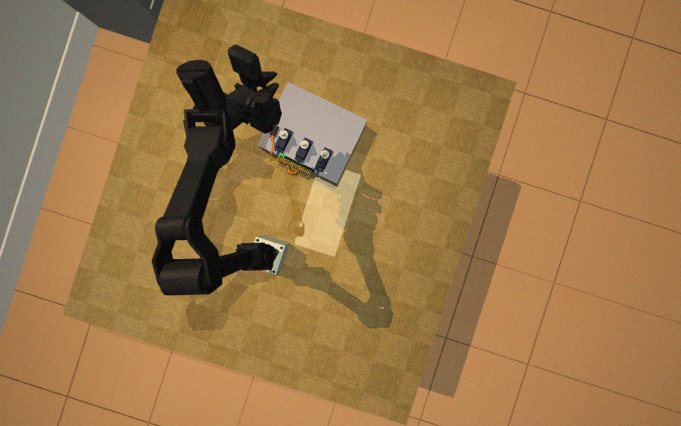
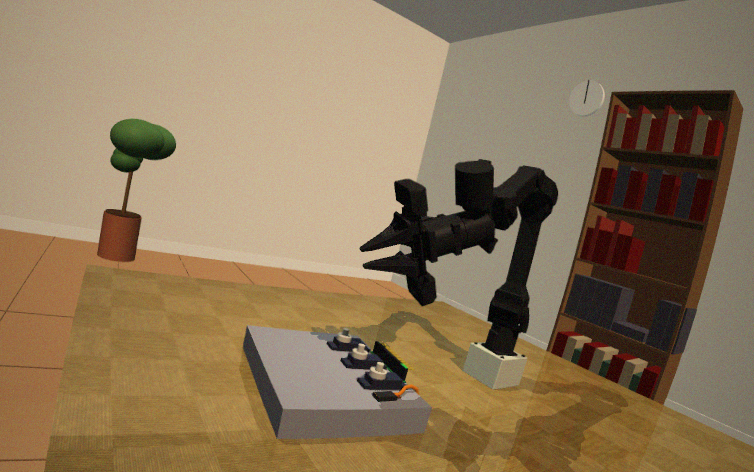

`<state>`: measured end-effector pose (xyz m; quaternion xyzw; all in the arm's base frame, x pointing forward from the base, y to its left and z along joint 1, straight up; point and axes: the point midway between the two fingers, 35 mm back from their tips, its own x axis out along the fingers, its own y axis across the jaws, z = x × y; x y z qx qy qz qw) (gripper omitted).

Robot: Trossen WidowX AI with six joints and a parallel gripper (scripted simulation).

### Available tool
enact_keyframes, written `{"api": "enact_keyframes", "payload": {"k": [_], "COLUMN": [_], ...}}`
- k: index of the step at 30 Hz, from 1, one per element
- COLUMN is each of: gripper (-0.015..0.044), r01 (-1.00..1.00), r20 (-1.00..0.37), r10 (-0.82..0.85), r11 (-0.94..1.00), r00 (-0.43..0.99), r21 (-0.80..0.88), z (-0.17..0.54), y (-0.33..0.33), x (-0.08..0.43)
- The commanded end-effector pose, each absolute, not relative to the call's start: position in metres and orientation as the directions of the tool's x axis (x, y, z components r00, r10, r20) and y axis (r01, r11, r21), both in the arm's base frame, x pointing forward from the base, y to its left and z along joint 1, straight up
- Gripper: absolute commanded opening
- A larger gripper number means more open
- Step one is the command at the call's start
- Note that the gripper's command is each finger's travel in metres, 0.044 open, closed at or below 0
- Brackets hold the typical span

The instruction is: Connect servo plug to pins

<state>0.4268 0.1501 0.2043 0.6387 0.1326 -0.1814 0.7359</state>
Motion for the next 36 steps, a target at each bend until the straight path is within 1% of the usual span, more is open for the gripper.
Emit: {"api": "enact_keyframes", "payload": {"k": [1,19,36], "gripper": [0.0115,0.0115,0.0115], "r01": [0.416,0.299,0.158], "r20": [-0.408,-0.316,-0.207], "r10": [-0.083,-0.046,-0.022], "r11": [0.191,0.478,0.724], "r00": [0.909,0.948,0.978], "r21": [0.889,0.826,0.671], "z": [0.215,0.251,0.281], "y": [0.138,0.093,0.056], "x": [0.424,0.408,0.384]}}
